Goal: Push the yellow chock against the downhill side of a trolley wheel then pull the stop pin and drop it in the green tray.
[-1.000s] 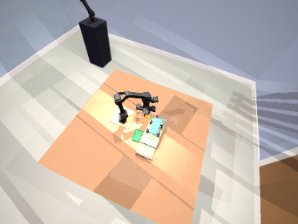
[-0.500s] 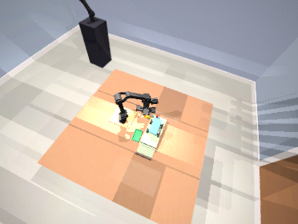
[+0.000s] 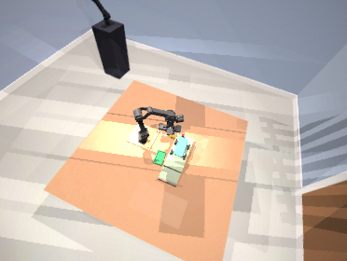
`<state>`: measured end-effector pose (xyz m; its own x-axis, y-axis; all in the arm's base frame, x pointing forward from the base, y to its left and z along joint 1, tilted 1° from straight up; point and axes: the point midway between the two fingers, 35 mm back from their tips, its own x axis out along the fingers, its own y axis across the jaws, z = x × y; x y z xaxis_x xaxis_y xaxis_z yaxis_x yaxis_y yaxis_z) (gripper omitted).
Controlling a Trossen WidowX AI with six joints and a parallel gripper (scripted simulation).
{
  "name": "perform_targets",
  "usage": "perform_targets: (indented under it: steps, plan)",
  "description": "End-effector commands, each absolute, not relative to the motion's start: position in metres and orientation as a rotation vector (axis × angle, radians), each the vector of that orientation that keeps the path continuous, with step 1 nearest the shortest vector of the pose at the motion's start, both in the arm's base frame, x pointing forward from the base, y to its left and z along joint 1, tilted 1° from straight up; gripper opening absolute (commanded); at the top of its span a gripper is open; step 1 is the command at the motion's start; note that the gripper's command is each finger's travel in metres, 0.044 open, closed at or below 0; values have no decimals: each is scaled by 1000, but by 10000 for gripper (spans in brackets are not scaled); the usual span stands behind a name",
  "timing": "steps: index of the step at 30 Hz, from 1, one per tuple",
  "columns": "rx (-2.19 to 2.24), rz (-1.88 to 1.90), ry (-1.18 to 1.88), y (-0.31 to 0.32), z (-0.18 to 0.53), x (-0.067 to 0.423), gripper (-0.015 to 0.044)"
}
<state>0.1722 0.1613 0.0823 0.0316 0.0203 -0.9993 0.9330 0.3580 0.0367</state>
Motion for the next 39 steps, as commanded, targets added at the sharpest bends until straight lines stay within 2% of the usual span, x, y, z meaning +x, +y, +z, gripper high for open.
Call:
perform_targets:
  steps: [1, 15, 20, 28, 39]
  plan:
    - [955, -912, 1342, 160, 75, 172, 190]
    - [955, -913, 1342, 159, 58, 172, 190]
    - [960, -908, 1346, 161, 61, 172, 59]
    - [960, -908, 1346, 161, 62, 172, 0]
    - [955, -913, 1343, 158, 100, 168, 0]
